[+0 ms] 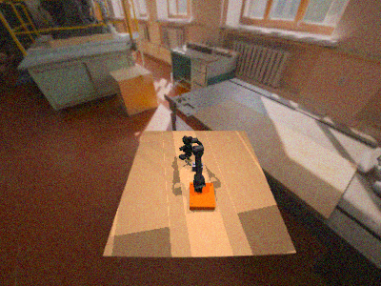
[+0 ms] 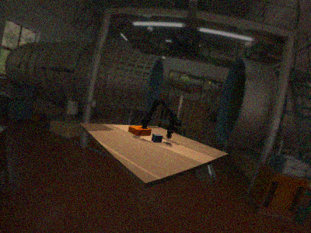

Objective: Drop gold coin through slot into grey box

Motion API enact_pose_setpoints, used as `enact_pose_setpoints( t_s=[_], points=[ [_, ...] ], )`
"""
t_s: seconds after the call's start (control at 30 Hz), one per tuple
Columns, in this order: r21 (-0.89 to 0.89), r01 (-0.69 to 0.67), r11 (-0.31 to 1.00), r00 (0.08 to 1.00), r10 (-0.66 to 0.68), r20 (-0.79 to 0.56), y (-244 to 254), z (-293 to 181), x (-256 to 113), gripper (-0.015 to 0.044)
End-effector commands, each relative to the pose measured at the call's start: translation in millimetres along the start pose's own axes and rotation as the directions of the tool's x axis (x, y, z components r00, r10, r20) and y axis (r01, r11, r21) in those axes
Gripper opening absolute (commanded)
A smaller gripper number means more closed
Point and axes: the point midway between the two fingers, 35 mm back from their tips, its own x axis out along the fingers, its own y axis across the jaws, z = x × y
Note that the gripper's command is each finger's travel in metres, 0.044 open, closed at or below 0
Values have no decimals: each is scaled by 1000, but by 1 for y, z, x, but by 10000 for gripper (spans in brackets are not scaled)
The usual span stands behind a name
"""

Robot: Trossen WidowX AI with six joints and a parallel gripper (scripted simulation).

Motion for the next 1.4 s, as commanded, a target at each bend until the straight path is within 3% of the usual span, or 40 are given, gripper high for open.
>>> enact_pose_setpoints(
  t_s=[0.0, 0.5, 0.8, 1.1, 1.37],
  points=[
    [6, 5, 1000, 1000, -5, 8, -1, 1, -11, 0],
    [-6, 3, 1000, 1000, -3, 7, 1, -1, -40, 0],
    [-287, 5, 958, 1000, -3, 7, 1, -1, -40, 0],
    [-563, 7, 827, 1000, -3, 7, 1, -1, -41, 0],
    [-603, 7, 797, 1000, -3, 7, 1, -1, -41, 0]
  ],
)
